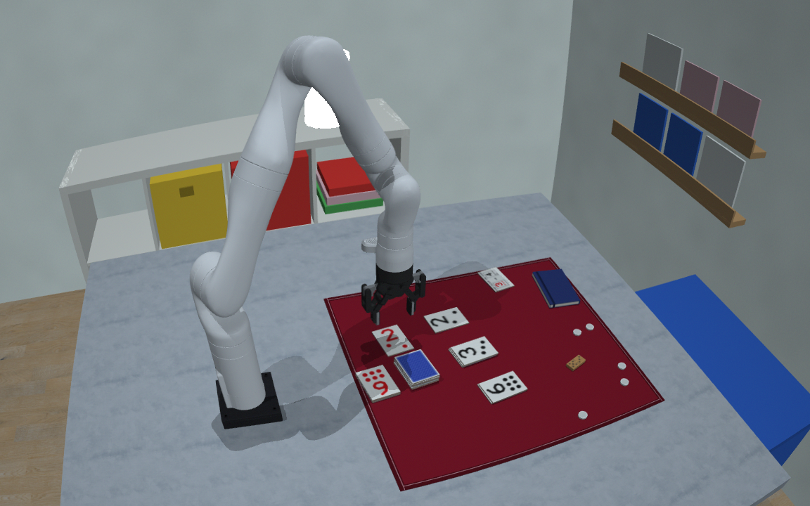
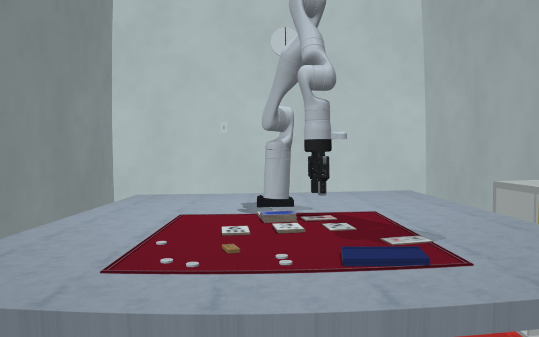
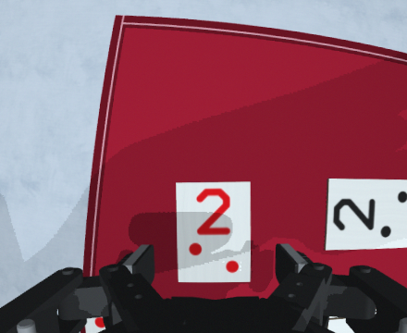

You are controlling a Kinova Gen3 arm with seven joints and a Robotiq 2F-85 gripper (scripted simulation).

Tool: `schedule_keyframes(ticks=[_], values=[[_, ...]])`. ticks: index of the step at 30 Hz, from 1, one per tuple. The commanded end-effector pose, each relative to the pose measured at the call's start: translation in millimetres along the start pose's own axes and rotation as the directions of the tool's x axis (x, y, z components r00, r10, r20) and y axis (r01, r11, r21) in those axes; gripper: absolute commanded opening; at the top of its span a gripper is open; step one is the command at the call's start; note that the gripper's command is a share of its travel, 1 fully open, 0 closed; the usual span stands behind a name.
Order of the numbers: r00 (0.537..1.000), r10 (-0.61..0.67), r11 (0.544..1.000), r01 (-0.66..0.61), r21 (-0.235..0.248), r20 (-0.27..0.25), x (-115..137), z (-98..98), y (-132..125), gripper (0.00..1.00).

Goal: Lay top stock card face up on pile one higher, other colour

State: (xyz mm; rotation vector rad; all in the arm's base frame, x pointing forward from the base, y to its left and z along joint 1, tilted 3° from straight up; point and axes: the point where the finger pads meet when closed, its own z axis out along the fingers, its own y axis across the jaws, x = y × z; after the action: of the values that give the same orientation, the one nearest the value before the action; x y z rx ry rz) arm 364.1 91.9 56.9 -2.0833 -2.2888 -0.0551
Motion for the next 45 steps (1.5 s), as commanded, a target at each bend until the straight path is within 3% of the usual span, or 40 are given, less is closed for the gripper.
schedule_keyframes(ticks=[1,26,45], values=[[1.0,0.001,1.0,-0.001,0.002,0.0,0,3.0,0,0.85],[1.0,0.001,1.0,-0.001,0.002,0.0,0,46.2,-1,0.85],[1.0,0.001,1.0,-0.001,0.002,0.0,0,50.4,-1,0.85]])
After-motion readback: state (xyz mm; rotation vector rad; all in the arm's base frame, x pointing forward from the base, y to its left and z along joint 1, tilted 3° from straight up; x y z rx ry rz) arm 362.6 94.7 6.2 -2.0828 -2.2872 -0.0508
